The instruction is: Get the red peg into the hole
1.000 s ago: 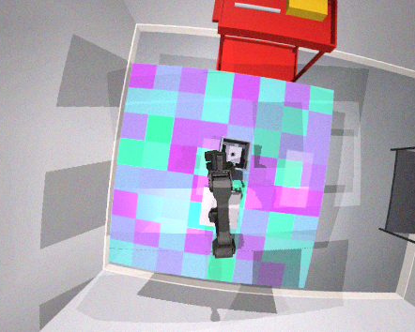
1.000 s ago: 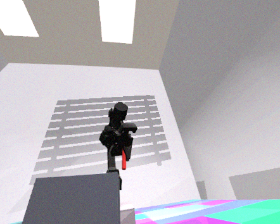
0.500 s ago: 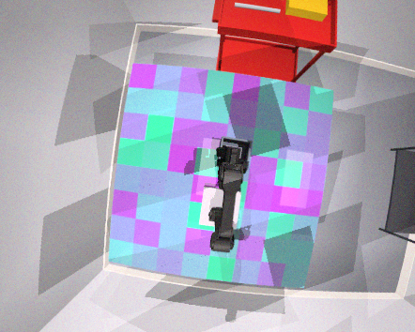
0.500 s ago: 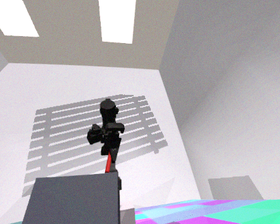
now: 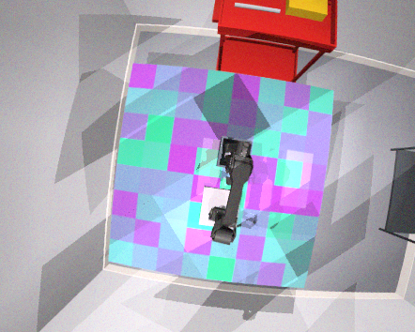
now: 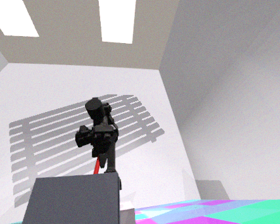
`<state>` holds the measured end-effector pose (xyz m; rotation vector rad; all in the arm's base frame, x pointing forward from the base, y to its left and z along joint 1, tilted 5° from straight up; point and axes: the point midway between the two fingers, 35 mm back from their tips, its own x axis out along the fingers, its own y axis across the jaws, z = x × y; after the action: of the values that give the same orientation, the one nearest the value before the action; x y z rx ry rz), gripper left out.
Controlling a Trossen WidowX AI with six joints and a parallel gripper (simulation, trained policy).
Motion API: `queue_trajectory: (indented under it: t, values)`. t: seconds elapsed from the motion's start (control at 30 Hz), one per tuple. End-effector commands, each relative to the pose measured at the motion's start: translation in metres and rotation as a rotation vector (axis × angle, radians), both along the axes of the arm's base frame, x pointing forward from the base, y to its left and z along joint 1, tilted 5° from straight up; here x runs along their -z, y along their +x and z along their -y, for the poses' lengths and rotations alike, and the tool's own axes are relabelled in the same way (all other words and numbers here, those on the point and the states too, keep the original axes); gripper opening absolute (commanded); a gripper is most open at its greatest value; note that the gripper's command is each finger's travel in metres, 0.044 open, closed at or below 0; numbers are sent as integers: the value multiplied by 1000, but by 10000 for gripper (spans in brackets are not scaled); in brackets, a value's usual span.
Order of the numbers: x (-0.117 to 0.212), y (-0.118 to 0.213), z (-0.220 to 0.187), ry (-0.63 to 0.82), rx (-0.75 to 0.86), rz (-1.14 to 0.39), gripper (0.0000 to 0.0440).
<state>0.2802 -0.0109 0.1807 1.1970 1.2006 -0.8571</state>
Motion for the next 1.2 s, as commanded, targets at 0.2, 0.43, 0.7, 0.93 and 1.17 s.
queue_trajectory:
  t: [0.2,0.43,0.7,0.93,1.17]
  values:
    - [21,15,15,11,-7,-35,0]
    - [38,24,19,24,-27,-50,0]
    - [56,35,18,47,-55,-55,0]
    - [73,45,14,59,-96,-56,0]
    - [90,52,12,59,-133,-62,0]
